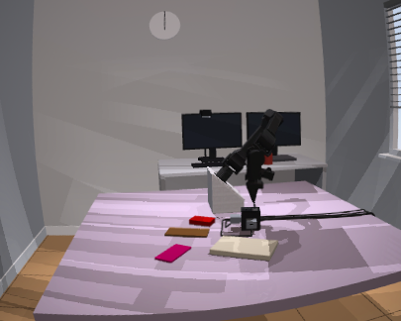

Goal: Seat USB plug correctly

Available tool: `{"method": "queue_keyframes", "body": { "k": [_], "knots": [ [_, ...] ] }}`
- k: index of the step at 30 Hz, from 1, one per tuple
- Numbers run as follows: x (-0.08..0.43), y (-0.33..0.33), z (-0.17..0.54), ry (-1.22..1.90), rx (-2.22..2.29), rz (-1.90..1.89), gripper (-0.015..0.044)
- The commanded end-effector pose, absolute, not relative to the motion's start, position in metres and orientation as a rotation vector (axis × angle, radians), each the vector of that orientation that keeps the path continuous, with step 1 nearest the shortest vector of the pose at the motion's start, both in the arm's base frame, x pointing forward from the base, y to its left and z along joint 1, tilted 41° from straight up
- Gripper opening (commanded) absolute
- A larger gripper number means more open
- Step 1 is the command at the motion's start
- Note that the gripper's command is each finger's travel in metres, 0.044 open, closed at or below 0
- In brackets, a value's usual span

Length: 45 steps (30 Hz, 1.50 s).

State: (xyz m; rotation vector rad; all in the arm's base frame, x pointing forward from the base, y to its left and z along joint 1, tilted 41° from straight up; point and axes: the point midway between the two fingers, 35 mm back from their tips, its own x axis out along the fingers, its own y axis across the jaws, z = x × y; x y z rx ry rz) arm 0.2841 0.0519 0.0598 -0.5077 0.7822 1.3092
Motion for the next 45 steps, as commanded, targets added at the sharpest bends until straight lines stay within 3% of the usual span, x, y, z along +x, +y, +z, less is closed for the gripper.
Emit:
{"method": "queue_keyframes", "body": {
  "k": [1, 45],
  "knots": [
    [0.284, 0.050, 0.062, 0.779, -0.512, 1.311, 0.0000],
    [0.282, 0.035, 0.080, 0.807, -0.473, 1.291, 0.0000]
  ]
}}
